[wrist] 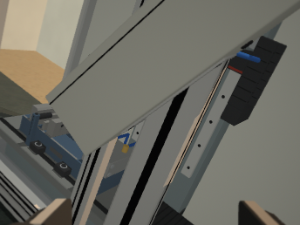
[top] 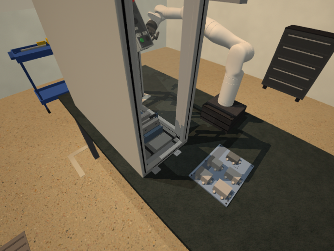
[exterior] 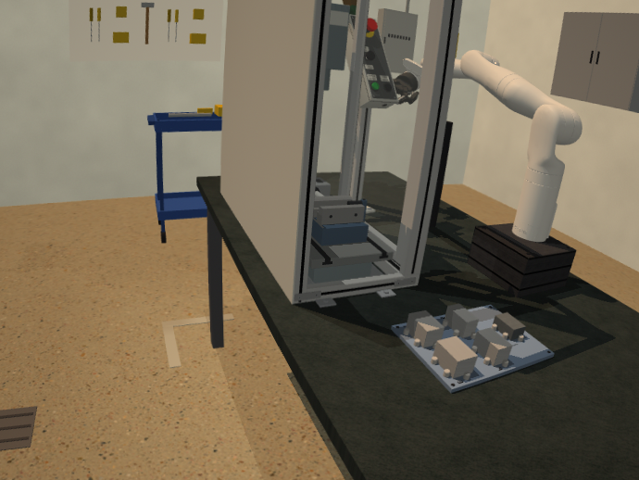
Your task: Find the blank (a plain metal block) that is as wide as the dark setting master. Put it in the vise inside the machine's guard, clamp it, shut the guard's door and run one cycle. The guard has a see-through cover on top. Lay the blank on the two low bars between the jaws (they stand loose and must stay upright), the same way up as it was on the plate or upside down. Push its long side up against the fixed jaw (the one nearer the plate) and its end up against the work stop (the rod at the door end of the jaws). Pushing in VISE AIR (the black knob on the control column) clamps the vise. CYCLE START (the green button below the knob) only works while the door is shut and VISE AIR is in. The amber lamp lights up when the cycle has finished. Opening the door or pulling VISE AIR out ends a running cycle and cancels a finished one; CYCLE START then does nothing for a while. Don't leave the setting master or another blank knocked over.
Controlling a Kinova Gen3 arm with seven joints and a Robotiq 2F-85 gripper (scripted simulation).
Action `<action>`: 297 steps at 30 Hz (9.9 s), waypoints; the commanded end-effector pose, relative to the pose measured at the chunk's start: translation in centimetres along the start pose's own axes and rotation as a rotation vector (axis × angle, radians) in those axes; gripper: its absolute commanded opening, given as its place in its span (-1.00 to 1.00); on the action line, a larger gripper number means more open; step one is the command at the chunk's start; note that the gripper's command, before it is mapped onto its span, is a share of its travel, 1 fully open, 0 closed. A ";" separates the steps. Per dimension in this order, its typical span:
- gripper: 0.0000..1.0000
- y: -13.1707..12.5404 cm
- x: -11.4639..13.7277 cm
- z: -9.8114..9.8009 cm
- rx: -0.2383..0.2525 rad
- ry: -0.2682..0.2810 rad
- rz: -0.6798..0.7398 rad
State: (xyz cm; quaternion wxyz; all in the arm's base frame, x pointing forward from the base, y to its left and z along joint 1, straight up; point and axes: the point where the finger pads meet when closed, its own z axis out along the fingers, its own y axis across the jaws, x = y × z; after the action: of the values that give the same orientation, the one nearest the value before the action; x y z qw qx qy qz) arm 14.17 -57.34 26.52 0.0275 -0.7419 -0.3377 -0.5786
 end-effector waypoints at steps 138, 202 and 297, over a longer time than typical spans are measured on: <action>-0.80 -7.5 26.9 -7.3 0.298 -1.131 0.206; -0.80 -19.7 35.5 2.7 0.315 -1.196 0.218; -0.80 -40.7 40.8 26.7 0.316 -1.195 0.218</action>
State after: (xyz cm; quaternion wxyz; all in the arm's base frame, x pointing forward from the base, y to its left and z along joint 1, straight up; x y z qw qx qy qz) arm 18.06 3.30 40.61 0.0040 -0.9542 -0.2991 -0.0019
